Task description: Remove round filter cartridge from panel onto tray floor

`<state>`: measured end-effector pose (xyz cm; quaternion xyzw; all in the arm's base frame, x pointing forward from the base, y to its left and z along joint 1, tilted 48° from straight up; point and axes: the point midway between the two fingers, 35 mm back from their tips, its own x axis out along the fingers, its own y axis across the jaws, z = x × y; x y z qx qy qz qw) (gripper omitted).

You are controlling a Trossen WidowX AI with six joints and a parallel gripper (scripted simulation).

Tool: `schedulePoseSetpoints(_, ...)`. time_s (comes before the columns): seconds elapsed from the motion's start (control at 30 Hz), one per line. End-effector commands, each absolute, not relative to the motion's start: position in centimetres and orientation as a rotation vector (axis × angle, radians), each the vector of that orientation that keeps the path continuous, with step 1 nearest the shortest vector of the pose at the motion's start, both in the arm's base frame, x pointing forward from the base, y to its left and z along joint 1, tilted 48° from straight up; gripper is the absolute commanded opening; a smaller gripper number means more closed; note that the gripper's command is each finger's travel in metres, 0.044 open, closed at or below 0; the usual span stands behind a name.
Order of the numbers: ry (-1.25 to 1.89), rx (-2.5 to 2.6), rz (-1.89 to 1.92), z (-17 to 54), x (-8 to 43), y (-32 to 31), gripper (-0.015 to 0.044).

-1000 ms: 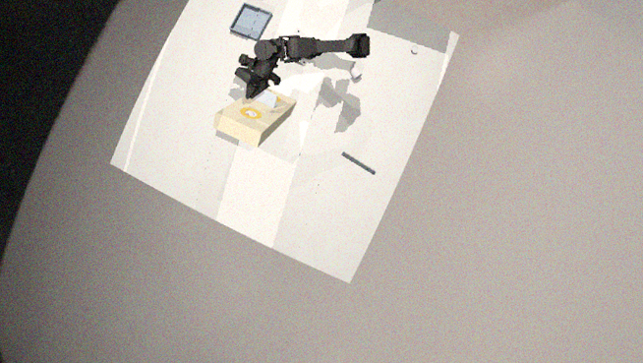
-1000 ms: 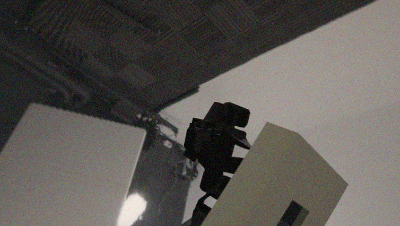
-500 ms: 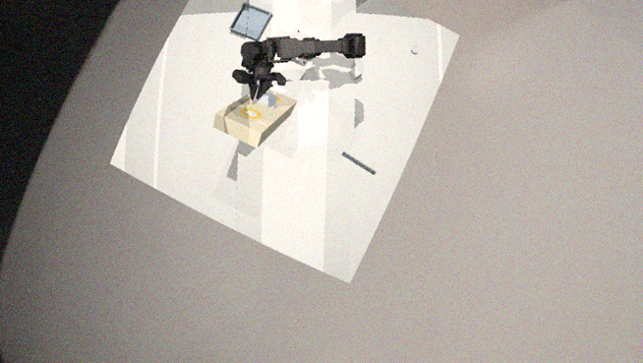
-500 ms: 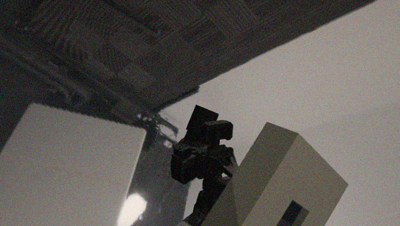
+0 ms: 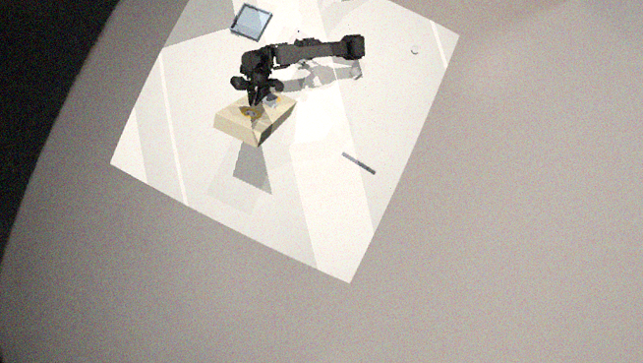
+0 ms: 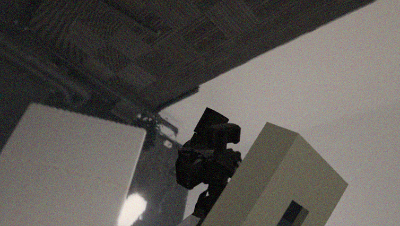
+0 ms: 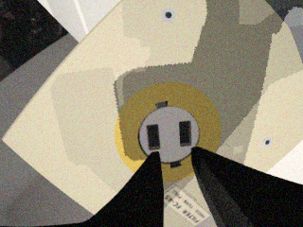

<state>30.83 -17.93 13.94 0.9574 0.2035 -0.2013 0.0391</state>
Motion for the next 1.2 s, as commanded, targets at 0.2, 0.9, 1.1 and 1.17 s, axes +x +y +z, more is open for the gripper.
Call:
schedulePoseSetpoints(0.2, 0.617, 2.940, -0.619, 13.4, 32.1, -17.4, 0.0088)
schedulePoseSetpoints(0.9, 0.616, 2.944, -0.610, 13.0, 33.2, -16.9, 0.0088)
schedulePoseSetpoints(1.1, 0.616, 2.944, -0.610, 13.0, 33.2, -16.9, 0.0088)
schedulePoseSetpoints(1.17, 0.616, 2.944, -0.610, 12.9, 33.4, -16.8, 0.0088)
